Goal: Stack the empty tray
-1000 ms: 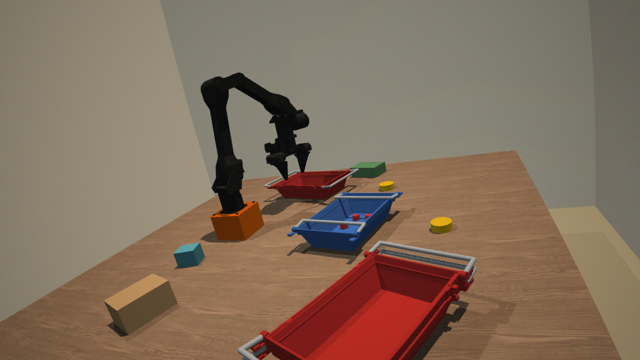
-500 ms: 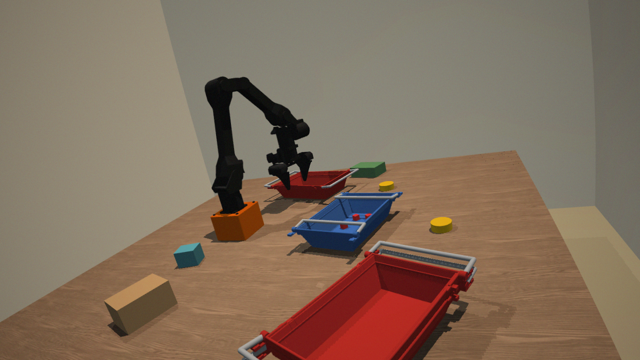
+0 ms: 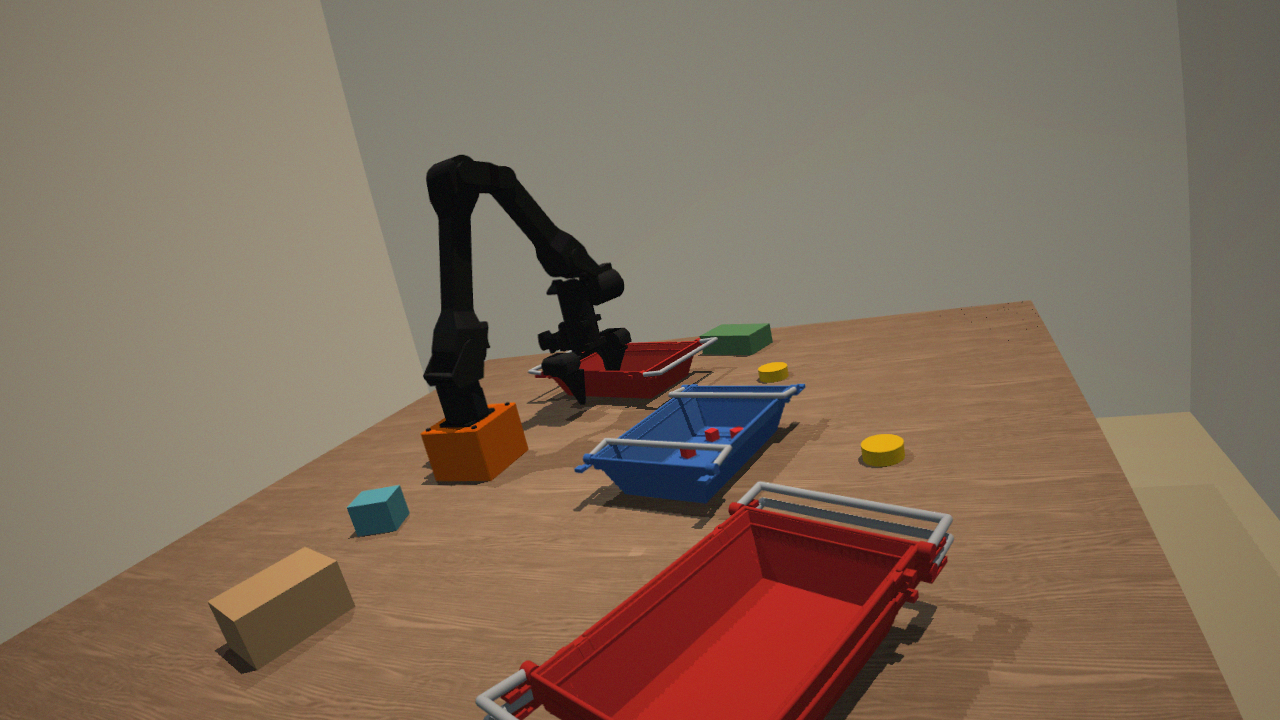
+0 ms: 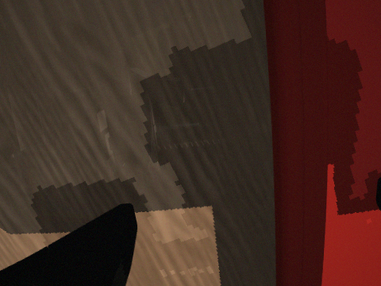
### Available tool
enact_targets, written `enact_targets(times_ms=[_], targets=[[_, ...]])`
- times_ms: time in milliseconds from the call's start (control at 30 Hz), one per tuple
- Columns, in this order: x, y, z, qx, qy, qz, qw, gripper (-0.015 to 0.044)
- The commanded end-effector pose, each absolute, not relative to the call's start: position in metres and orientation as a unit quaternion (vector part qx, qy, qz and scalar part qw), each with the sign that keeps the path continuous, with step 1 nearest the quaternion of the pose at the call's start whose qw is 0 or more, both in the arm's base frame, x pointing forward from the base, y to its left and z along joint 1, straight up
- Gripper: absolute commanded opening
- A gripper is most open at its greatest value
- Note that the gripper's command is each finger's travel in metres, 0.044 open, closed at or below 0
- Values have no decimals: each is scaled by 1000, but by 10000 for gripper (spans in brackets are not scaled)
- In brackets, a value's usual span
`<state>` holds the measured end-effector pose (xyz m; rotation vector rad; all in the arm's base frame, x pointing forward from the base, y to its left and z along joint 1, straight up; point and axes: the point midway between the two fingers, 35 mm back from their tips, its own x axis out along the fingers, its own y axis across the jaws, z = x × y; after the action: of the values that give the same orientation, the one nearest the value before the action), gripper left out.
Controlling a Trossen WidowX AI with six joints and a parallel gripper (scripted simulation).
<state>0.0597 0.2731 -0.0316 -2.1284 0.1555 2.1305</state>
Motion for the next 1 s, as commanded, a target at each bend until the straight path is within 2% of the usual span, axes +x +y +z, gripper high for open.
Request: enact_targets(times_ms=[0, 333, 967], targets=[[60, 273, -33, -705, 53, 705, 63, 381], [60, 273, -33, -705, 53, 705, 63, 235], [60, 273, -33, -705, 53, 705, 63, 108]])
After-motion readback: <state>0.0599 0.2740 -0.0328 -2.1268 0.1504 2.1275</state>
